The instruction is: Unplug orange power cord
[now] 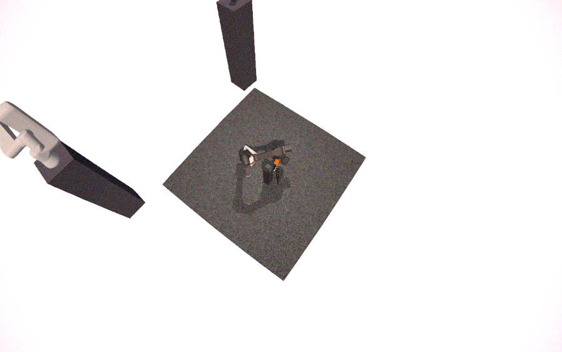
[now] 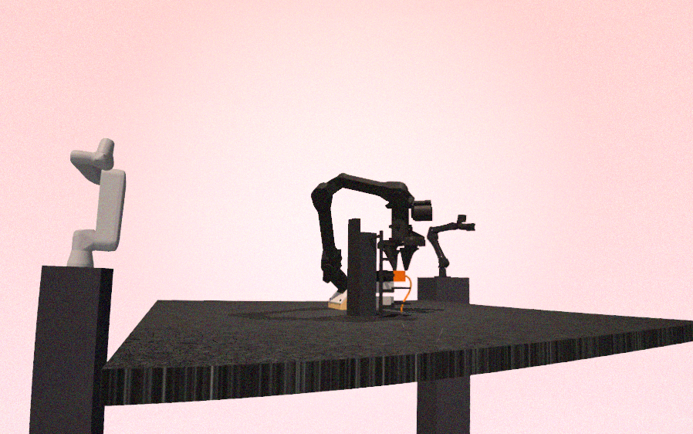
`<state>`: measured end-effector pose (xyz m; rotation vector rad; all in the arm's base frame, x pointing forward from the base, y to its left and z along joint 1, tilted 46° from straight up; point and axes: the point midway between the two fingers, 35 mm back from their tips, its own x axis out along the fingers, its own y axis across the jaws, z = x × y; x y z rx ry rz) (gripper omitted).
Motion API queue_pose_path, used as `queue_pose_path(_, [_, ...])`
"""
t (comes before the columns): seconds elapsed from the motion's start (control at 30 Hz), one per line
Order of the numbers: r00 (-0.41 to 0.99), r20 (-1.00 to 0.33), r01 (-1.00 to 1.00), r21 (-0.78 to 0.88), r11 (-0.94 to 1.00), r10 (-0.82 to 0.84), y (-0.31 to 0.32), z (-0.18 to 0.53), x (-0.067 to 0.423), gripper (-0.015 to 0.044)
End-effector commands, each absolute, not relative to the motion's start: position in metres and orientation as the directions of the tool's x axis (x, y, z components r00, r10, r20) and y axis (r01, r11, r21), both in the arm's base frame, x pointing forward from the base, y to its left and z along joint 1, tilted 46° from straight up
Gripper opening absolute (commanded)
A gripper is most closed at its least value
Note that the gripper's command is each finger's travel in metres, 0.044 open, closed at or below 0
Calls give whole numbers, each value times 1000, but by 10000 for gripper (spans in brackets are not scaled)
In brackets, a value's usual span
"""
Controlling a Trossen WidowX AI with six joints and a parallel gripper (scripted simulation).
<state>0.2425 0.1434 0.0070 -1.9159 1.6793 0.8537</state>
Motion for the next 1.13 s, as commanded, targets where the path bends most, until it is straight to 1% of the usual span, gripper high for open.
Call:
queue_pose_path(0.0, [69, -703, -984, 68, -163, -708, 148, 3, 241, 368])
queue_pose_path(0.1, [69, -705, -984, 67, -163, -706, 169, -10, 238, 440])
queue_pose_path(0.23, [69, -705, -984, 67, -163, -706, 193, -27, 231, 440])
queue_pose_path(1.1, [69, -705, -984, 67, -163, -706, 193, -27, 231, 440])
